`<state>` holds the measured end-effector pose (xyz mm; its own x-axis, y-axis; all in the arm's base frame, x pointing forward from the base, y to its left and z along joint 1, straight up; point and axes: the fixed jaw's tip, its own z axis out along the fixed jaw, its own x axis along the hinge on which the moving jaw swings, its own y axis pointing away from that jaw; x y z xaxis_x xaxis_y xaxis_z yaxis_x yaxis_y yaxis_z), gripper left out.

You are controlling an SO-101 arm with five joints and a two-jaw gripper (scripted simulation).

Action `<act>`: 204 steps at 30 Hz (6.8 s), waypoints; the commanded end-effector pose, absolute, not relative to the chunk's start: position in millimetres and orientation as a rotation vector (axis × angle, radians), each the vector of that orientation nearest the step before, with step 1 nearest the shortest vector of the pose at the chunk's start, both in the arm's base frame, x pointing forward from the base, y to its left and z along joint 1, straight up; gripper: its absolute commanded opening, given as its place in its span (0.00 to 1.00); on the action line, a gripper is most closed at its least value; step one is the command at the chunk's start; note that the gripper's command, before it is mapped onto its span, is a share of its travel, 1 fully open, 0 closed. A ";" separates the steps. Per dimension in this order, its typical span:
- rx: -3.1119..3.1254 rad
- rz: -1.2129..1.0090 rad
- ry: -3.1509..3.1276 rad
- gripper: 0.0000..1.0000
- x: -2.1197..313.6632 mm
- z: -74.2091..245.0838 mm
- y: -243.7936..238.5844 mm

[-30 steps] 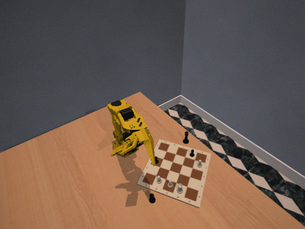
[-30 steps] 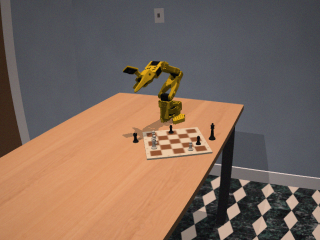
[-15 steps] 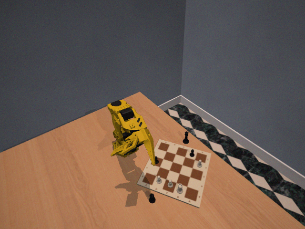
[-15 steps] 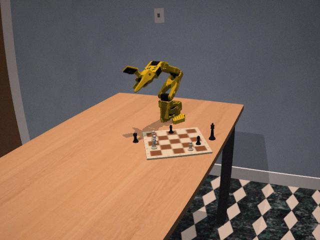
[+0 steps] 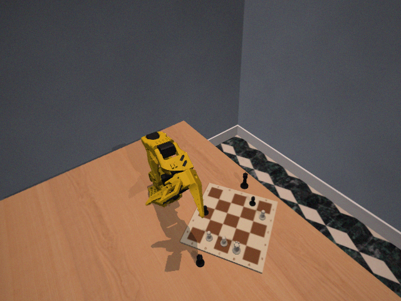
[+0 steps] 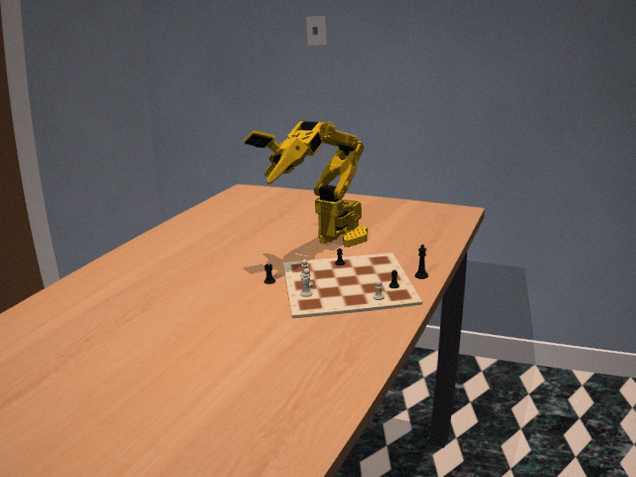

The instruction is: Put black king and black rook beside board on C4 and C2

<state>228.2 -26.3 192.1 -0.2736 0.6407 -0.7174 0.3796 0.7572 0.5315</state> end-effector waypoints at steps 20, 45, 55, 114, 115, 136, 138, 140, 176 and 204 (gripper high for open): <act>0.437 0.321 2.064 0.85 213.6 198.9 19.3; -0.625 0.325 2.223 0.47 129.9 202.3 96.0; -0.822 0.323 2.196 0.40 112.0 202.0 100.6; -0.732 0.126 2.672 0.06 228.4 133.8 135.7; -0.727 0.120 2.688 0.04 231.8 128.5 135.8; -0.710 0.099 2.750 0.00 243.4 107.5 135.0; -0.710 0.099 2.750 0.00 243.4 107.5 135.0; -0.710 0.098 2.751 0.00 243.4 107.1 134.9; -0.706 0.093 2.766 0.00 242.7 98.6 132.8; -0.706 0.093 2.765 0.00 244.4 33.9 133.7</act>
